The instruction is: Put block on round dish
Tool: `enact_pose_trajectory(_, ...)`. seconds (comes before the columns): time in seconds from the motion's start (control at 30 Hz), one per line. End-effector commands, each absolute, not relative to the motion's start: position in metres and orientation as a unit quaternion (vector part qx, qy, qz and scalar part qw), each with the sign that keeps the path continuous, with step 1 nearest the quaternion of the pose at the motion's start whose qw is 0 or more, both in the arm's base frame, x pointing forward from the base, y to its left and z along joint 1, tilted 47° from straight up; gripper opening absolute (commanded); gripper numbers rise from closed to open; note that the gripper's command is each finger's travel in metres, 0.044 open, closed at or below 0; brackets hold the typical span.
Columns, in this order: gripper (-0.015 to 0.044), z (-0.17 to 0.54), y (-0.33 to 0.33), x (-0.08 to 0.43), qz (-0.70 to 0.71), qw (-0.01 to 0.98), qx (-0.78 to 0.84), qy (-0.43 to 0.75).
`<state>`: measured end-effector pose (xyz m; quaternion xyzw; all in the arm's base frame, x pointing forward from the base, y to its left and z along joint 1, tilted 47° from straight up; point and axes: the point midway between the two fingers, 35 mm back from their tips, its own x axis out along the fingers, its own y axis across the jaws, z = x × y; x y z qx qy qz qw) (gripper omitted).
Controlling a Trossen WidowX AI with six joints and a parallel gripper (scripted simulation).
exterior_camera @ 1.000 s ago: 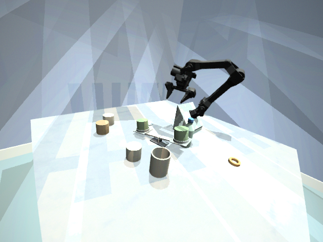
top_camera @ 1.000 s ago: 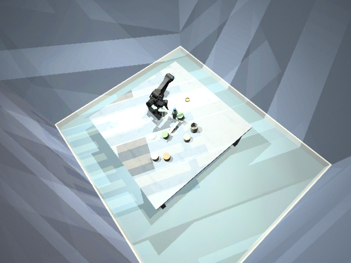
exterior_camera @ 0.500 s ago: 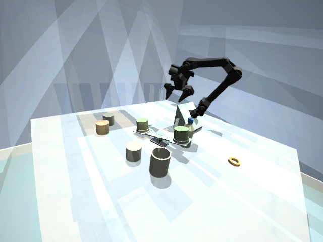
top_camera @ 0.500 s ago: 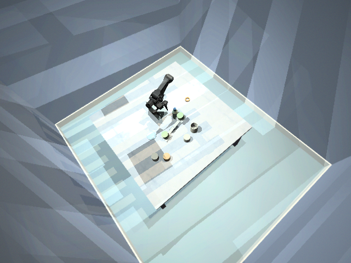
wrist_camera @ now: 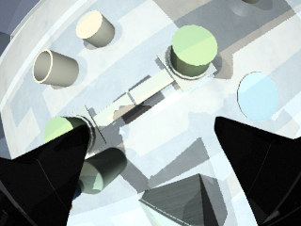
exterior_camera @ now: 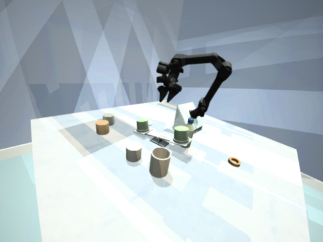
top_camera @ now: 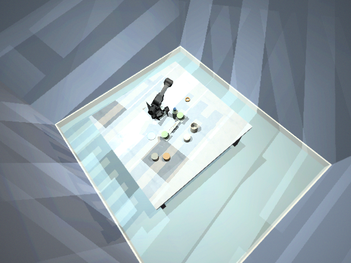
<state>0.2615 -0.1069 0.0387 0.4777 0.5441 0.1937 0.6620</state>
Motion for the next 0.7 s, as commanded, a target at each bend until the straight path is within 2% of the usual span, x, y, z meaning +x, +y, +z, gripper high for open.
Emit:
enact_pose_trajectory(0.0,0.044,0.029,-0.107,0.273,0.164,0.624,0.5,0.577)
enact_pose_trajectory(0.67,0.044,-0.037,-0.09,0.335,-0.06,0.419,0.573,0.702)
